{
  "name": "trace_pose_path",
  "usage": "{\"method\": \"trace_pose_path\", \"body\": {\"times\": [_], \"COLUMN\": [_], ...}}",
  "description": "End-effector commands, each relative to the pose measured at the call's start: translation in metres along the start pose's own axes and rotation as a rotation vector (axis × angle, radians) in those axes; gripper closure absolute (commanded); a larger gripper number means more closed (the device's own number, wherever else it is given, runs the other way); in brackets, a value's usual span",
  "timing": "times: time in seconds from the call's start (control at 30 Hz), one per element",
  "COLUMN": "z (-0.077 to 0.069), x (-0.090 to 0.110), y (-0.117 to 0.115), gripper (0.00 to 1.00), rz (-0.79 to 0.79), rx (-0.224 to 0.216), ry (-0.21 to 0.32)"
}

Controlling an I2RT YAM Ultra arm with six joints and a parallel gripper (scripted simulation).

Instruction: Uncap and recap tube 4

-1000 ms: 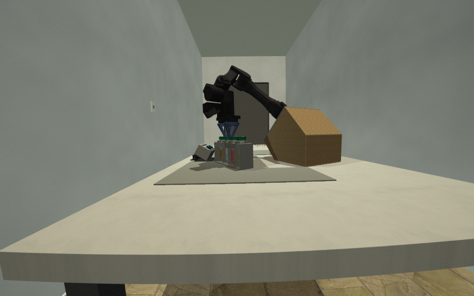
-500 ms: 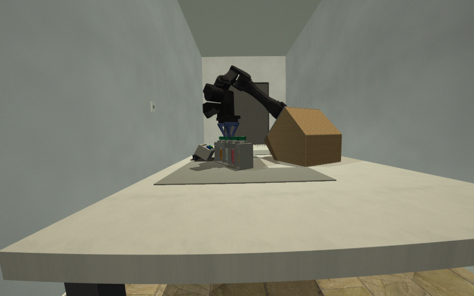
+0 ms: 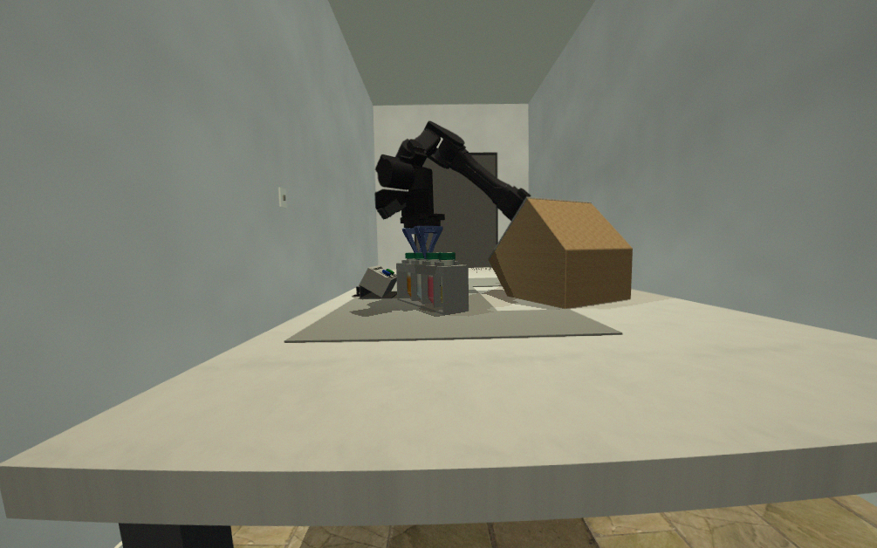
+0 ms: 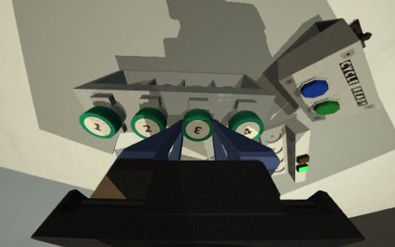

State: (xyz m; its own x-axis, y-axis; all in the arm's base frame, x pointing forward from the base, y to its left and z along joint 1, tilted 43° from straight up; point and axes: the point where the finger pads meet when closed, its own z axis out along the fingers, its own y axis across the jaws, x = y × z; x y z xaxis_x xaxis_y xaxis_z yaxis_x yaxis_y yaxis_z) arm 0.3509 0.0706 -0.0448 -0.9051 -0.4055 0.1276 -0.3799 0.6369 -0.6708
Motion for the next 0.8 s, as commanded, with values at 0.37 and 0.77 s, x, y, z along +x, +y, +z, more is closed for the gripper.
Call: {"method": "trace_pose_path", "body": {"times": [0.37, 0.77], "z": [-0.006, -0.041], "x": [-0.005, -0.011], "y": [0.001, -0.002], "gripper": [0.51, 0.51], "rz": [0.103, 0.119], "rx": [0.002, -0.009], "ry": [-0.025, -0.050]}}
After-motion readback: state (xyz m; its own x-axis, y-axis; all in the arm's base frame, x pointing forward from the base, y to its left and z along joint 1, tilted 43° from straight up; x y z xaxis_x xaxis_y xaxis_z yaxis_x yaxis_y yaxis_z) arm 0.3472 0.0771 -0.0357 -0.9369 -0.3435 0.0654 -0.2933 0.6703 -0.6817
